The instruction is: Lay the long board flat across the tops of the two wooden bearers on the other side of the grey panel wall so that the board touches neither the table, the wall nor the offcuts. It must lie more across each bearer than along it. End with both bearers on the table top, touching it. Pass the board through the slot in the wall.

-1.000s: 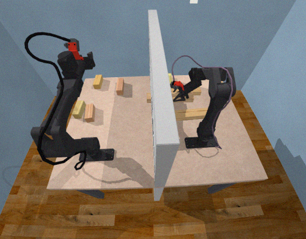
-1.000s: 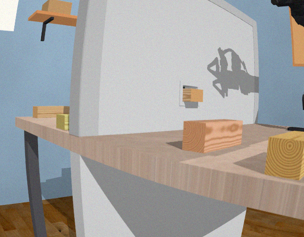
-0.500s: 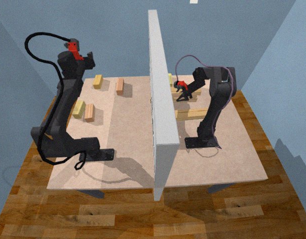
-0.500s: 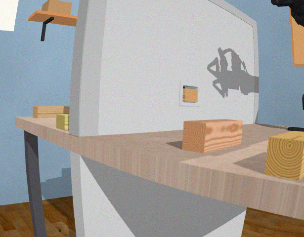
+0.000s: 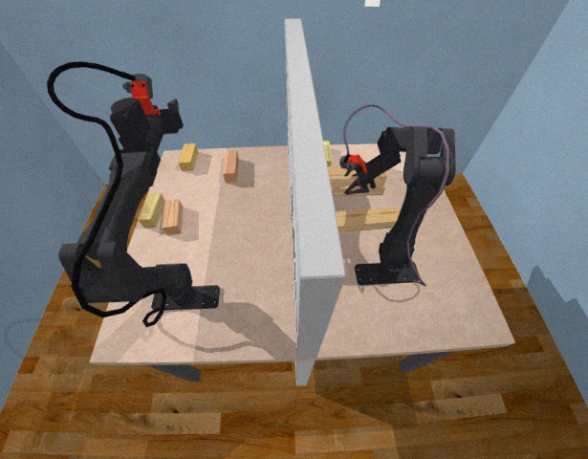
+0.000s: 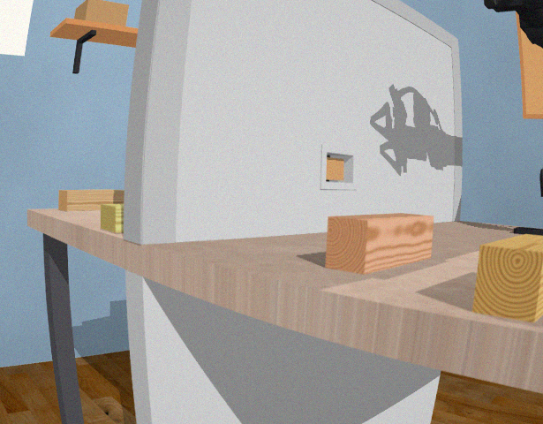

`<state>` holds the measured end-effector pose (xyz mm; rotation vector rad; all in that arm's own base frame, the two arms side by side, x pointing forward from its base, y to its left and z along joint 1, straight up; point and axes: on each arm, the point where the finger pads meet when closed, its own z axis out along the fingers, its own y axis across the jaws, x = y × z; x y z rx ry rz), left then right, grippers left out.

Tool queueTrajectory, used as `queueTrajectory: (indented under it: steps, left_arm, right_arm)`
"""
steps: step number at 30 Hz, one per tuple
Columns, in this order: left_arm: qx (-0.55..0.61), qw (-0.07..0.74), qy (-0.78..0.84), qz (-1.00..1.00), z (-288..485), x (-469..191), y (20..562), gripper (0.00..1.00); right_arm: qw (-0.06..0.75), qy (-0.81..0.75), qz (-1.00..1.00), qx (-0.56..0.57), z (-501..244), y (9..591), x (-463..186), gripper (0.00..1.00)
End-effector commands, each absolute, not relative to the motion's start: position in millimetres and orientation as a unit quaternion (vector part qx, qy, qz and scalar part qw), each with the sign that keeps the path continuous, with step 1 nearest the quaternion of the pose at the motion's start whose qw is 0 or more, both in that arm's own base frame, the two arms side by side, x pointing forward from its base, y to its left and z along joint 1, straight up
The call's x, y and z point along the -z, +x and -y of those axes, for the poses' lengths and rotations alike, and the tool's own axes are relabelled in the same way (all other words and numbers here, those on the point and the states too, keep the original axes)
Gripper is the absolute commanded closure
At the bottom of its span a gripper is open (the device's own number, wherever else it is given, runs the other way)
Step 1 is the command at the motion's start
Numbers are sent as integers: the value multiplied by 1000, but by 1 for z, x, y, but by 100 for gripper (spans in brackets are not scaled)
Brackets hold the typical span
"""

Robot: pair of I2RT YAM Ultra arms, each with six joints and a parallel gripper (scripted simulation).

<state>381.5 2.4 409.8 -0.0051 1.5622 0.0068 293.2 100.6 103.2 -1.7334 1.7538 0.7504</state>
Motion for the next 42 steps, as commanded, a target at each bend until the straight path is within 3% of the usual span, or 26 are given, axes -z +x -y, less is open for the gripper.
queueTrajectory:
  steps: [1,42]
  left_arm:
    - [-3,735,-7,-678,-3,-439,370,25]
    - [-3,735,-7,-678,-3,-439,370,25]
  right_arm:
    - [306,-636,-639,-306,-102,298,-121,100]
    - [316,-647,-638,-273,-71,298,-141,100]
